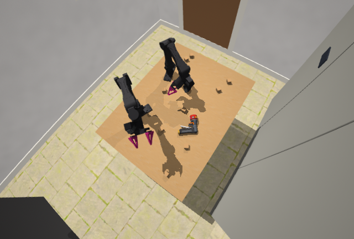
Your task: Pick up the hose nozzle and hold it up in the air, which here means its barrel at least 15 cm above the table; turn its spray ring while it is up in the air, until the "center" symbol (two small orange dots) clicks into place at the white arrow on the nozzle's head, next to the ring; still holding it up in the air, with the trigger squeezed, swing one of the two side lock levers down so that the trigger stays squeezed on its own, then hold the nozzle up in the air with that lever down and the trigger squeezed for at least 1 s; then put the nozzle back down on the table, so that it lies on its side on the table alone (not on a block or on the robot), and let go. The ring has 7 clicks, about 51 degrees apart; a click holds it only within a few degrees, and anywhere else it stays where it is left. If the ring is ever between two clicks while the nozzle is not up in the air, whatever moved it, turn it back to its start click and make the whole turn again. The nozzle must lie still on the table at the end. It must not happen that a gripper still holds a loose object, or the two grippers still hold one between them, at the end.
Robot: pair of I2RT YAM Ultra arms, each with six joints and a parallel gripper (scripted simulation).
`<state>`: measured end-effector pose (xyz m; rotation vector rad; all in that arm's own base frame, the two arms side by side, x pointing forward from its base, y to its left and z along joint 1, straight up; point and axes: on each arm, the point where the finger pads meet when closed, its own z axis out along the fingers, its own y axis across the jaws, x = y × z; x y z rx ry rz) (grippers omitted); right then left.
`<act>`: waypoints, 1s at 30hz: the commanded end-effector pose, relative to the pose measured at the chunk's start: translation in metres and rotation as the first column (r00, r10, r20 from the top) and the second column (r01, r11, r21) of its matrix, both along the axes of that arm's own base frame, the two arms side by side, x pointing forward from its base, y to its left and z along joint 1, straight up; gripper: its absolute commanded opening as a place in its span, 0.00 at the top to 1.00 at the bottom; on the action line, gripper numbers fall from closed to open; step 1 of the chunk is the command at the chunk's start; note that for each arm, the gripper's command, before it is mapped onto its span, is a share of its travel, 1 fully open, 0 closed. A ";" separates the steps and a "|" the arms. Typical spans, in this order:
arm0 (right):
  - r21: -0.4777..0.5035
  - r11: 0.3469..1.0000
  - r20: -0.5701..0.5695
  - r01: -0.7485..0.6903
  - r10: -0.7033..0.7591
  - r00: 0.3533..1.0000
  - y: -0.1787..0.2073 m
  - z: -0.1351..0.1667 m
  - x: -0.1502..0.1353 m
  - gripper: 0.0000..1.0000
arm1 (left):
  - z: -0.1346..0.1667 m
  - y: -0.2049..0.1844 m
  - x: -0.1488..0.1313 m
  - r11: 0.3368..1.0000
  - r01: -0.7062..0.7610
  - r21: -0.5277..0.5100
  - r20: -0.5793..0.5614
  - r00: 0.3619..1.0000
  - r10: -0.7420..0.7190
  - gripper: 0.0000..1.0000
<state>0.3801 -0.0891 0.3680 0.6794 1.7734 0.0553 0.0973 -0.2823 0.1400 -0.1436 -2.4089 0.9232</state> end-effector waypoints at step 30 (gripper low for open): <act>-0.212 0.958 0.091 -0.191 0.214 0.973 0.044 0.022 0.003 0.00 | 0.071 0.054 0.197 0.967 -0.125 -0.224 0.845 0.470 0.256 0.00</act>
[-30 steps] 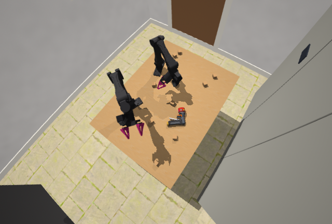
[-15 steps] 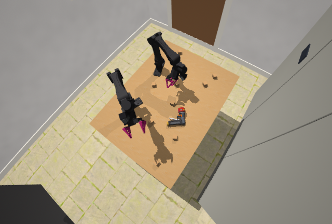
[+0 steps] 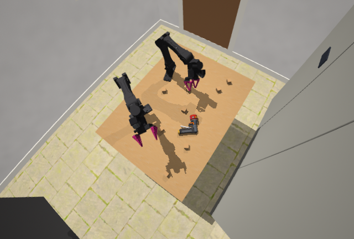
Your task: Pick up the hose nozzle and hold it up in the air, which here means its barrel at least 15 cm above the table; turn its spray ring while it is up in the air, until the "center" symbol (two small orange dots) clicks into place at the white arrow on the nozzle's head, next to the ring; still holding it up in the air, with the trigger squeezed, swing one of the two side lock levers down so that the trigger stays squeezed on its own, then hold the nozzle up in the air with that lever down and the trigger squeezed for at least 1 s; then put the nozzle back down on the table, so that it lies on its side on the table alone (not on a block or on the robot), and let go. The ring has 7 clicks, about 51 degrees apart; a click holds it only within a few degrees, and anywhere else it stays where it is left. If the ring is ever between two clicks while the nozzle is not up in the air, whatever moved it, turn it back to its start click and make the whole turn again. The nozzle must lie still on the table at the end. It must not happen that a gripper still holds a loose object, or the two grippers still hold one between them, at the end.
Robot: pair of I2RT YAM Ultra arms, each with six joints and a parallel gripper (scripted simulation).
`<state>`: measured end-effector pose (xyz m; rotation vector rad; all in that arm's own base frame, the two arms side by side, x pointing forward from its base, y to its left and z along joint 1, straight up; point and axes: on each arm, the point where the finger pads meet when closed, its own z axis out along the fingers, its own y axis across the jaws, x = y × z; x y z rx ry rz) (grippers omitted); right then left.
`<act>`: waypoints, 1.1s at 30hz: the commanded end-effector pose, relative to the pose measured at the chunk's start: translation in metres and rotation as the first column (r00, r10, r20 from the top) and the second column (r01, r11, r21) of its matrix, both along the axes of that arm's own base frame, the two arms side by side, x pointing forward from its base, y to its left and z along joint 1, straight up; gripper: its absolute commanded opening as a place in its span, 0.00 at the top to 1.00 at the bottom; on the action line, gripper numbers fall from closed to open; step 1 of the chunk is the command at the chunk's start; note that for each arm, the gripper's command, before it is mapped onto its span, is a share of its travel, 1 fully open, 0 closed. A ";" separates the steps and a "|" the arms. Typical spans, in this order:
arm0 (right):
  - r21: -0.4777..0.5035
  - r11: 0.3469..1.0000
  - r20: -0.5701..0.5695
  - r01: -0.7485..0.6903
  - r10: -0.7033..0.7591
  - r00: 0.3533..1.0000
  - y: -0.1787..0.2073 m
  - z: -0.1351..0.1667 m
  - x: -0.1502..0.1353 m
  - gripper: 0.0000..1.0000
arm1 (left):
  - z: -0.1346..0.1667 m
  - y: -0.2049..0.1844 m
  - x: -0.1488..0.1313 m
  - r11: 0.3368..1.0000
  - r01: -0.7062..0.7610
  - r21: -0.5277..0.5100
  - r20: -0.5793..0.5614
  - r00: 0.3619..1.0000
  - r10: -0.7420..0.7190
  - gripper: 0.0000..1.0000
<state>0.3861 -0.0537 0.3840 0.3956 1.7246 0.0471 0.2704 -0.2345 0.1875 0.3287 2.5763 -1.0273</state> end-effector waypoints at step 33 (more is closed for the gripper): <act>-0.203 0.967 0.107 -0.155 0.179 0.978 0.041 0.019 -0.005 0.00 | 0.149 0.146 0.115 0.887 -0.461 -0.024 0.777 0.550 0.307 0.00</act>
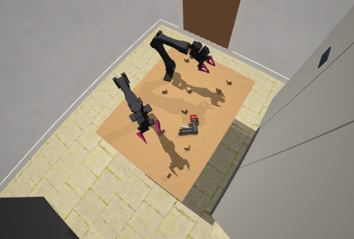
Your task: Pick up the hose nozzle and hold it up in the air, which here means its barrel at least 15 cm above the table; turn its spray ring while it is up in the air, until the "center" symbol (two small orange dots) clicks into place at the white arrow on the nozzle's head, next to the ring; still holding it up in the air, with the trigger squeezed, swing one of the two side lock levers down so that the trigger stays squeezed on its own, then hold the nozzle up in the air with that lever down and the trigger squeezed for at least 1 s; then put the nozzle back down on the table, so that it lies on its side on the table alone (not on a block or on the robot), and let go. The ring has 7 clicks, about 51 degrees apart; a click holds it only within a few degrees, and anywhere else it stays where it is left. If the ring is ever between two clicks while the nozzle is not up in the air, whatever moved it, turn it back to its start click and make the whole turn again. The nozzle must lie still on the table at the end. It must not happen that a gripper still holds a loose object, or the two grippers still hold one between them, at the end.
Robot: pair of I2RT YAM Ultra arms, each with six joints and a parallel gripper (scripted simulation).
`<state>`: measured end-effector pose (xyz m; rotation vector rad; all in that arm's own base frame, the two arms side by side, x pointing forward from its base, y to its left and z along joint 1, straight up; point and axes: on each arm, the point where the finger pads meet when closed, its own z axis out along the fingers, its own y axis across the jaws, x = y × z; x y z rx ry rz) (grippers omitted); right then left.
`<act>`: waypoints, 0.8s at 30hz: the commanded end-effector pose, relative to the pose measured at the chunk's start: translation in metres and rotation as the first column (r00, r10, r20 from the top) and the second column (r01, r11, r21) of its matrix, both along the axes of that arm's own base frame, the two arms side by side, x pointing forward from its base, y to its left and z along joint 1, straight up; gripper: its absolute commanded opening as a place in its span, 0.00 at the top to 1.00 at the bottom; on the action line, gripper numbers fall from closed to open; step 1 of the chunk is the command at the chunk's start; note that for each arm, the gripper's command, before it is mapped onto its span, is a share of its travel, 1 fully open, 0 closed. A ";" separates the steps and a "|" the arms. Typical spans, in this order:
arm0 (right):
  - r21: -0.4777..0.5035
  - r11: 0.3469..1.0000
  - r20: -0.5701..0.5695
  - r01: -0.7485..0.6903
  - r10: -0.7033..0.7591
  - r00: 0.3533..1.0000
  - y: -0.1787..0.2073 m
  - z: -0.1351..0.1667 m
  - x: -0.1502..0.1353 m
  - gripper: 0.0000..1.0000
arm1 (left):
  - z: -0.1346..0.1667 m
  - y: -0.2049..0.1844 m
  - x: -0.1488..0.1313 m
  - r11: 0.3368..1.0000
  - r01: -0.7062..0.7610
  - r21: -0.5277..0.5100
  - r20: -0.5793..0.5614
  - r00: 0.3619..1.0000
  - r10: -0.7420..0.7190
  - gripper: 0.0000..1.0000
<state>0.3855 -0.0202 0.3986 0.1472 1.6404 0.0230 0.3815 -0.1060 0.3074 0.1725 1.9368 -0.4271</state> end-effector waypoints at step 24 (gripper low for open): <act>-0.119 0.990 0.079 -0.082 0.091 0.993 0.023 0.015 -0.011 0.00 | 0.117 0.109 -0.007 0.923 -0.378 0.068 0.452 0.837 0.309 0.00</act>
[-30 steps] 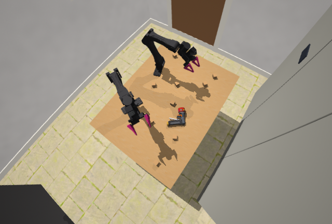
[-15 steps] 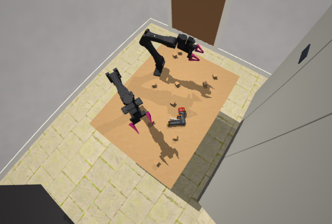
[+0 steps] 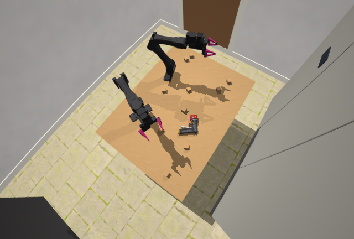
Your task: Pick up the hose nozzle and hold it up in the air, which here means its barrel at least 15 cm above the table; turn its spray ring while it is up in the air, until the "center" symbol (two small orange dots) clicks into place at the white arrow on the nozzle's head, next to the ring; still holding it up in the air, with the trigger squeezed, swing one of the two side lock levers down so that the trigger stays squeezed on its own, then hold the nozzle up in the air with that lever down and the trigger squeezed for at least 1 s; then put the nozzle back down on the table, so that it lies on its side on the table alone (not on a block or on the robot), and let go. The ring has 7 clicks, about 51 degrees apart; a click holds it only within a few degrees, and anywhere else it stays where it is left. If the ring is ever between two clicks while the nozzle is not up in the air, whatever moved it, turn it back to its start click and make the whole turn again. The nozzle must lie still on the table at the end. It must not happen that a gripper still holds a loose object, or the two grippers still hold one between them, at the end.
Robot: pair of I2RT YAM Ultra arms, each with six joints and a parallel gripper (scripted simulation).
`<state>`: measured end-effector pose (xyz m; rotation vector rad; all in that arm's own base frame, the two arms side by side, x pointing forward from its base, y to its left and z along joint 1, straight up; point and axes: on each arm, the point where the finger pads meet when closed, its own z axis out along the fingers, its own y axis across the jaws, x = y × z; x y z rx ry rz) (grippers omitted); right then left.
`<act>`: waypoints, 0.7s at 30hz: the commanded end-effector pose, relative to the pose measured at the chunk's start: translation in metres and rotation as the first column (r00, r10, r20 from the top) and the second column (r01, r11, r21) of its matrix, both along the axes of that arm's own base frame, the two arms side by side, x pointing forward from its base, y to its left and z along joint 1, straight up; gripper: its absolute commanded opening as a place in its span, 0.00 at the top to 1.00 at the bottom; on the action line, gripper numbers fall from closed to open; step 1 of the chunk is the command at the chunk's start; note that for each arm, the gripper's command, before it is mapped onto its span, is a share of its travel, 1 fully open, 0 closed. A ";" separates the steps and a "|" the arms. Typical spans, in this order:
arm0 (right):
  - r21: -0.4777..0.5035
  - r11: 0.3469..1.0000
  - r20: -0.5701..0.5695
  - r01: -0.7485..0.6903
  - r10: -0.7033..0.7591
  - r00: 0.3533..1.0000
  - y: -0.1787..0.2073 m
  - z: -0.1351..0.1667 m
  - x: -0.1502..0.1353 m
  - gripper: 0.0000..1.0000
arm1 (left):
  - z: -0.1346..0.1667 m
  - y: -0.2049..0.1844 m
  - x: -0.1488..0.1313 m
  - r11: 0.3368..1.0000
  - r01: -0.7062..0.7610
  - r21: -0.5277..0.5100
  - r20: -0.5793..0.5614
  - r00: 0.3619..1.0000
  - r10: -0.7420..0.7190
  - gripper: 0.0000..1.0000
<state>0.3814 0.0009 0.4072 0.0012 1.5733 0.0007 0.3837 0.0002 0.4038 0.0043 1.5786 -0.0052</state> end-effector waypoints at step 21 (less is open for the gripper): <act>0.003 1.000 -0.012 -0.008 0.008 1.000 0.003 -0.004 0.001 0.23 | 0.029 0.001 -0.003 1.000 -0.007 -0.005 0.069 0.998 0.008 0.63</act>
